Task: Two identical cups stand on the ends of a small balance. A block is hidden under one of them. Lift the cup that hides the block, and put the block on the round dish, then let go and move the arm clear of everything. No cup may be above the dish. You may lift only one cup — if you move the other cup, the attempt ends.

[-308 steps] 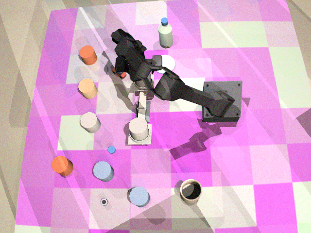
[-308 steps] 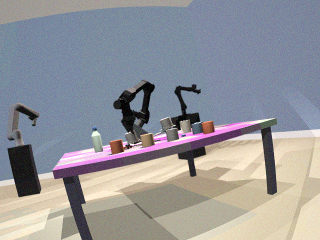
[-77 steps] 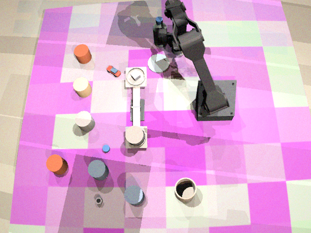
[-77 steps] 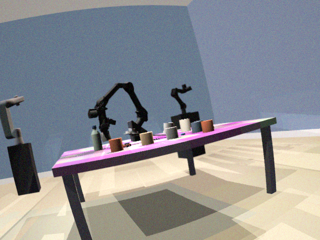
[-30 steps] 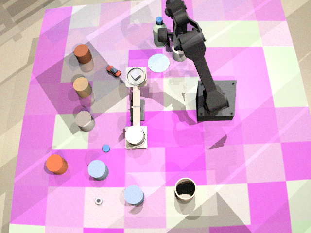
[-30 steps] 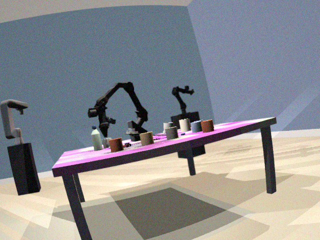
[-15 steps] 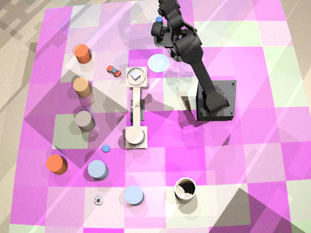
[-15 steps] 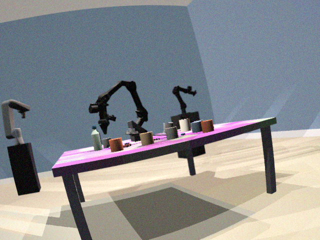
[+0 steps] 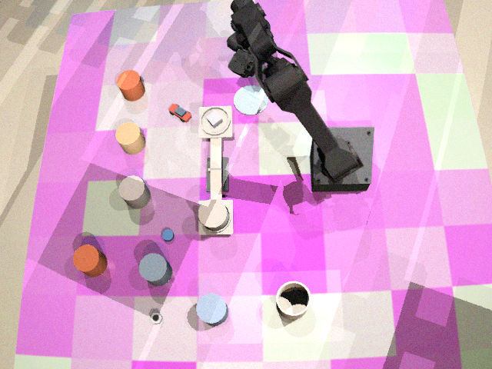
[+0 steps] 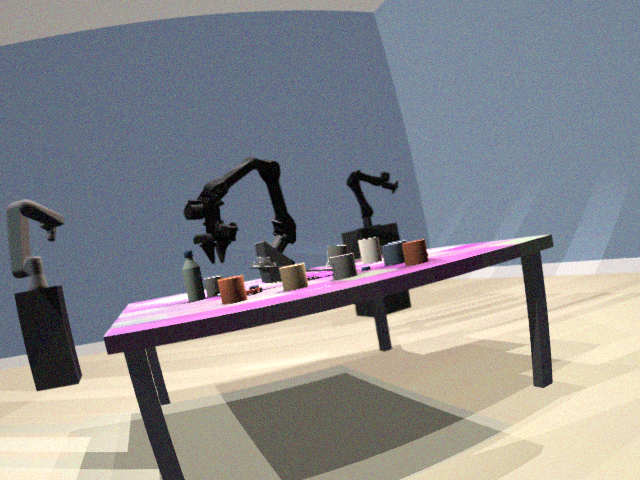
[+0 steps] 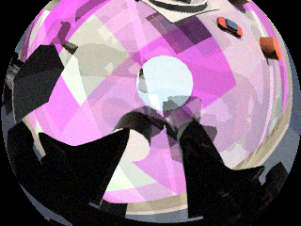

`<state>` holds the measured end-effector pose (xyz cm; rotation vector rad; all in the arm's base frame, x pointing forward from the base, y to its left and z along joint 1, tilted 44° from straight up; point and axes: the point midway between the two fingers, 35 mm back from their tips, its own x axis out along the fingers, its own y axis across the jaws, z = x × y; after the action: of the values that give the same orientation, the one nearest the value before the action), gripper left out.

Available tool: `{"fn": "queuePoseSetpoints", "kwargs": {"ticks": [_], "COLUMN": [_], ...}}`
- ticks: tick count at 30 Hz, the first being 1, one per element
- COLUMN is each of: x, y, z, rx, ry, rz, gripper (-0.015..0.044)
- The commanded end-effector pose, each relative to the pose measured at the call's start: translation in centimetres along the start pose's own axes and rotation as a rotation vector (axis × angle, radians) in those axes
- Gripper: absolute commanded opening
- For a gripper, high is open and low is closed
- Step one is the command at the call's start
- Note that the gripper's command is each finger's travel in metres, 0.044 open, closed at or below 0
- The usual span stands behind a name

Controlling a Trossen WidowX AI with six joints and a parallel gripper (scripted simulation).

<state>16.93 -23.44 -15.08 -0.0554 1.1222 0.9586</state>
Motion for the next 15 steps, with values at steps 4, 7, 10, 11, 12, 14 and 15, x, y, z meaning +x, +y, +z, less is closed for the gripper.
{"fn": "queuePoseSetpoints", "kwargs": {"ticks": [4,7,10,11,12,14,15], "x": [-0.8,-1.1,-1.3,-1.4,-1.4,-1.5,-1.6], "y": [-0.7,-0.9,-1.1,-1.1,-1.1,-1.2,-1.2], "z": [2.6,3.6,4.7,5.0,5.4,6.1,6.4], "rx": [0.258,0.362,0.466,0.501,0.535,0.605,0.639], "ry": [-0.007,-0.009,-0.011,-0.012,-0.012,-0.013,-0.013], "rz": [-0.002,0.000,0.004,0.005,0.006,0.009,0.010], "gripper": [0.0260,0.0260,0.0260,0.0260,0.0260,0.0260,0.0260]}}
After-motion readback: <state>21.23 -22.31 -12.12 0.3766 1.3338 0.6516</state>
